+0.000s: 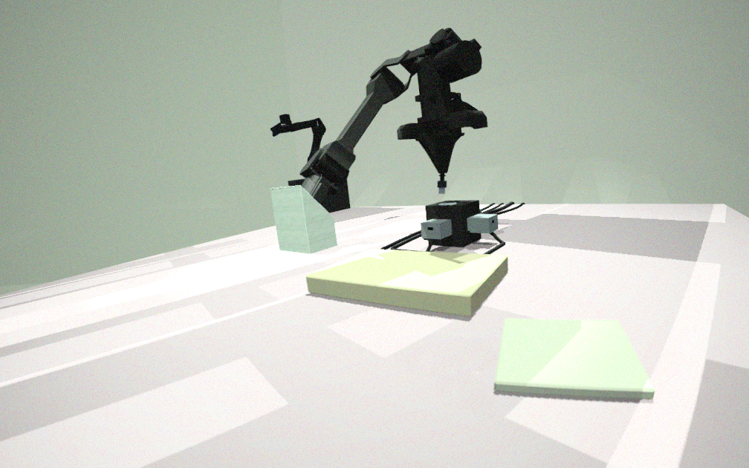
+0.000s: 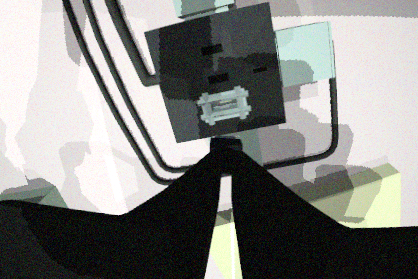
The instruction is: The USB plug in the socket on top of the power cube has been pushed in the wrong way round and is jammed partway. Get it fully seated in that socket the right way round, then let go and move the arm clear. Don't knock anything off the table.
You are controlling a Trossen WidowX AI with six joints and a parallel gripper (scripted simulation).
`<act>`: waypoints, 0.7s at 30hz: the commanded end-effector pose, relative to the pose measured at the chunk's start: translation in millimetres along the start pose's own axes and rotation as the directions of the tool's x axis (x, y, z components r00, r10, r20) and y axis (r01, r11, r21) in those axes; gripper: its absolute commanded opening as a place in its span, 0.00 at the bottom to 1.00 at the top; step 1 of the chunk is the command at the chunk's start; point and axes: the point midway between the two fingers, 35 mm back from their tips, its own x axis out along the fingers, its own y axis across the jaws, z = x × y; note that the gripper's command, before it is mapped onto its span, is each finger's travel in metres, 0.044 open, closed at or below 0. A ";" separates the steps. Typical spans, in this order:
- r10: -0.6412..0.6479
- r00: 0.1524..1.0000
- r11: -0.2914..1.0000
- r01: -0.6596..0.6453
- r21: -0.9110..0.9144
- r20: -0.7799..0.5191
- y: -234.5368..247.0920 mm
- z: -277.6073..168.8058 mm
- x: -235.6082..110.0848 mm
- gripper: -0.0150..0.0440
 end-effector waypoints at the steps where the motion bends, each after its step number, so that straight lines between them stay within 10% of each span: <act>1: 0.000 1.000 0.995 0.000 -0.100 0.000 0.0 -0.1 0.2 0.25; 21: 0.000 1.000 0.964 0.000 -0.264 0.000 0.1 0.0 0.1 0.25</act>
